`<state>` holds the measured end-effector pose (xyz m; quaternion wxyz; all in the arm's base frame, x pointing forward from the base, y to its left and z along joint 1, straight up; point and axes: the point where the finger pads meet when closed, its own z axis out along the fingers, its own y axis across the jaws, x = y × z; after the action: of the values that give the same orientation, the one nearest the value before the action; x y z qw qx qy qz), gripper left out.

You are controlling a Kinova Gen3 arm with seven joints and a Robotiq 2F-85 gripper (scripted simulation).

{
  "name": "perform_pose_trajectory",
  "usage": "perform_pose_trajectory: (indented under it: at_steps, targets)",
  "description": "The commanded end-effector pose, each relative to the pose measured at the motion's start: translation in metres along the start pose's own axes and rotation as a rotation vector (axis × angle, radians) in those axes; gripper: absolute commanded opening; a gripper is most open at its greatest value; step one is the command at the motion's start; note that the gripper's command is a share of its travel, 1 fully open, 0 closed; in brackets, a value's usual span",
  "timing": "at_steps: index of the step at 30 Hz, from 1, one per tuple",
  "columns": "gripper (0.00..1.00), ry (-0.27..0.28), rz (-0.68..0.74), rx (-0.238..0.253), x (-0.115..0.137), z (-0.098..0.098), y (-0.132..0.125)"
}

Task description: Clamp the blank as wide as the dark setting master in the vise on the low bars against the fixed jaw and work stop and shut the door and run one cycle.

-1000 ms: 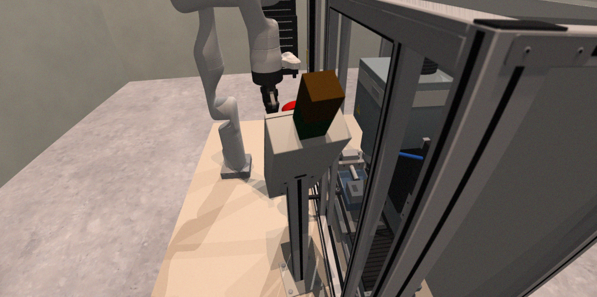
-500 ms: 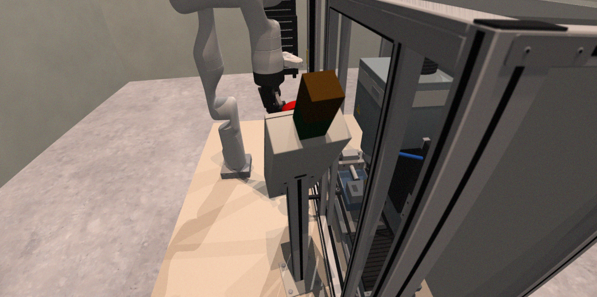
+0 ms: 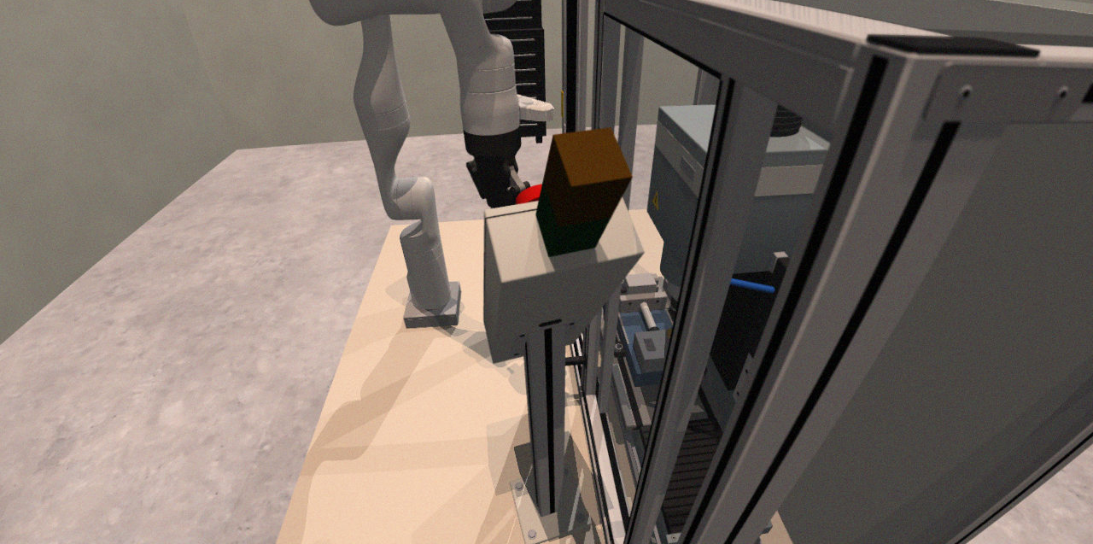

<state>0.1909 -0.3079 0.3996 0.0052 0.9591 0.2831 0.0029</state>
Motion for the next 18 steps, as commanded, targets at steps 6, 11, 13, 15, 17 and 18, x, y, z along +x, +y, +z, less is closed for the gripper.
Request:
perform_pose_trajectory:
  at_steps: [6,11,13,15,17,18]
  targets:
    - [0.10,0.001,-0.046,0.004,-0.0038,0.0002,-0.0010]
    - [0.10,0.000,-0.085,0.000,-0.0028,-0.0003,-0.0002]
    - [0.10,0.001,-0.177,0.002,-0.0034,0.0001,-0.0007]
    - [0.10,0.001,-0.269,0.005,-0.0041,0.0005,-0.0013]
    - [0.10,0.001,-0.269,0.005,-0.0041,0.0005,-0.0013]
    - [0.10,0.001,-0.269,0.005,-0.0041,0.0005,-0.0013]
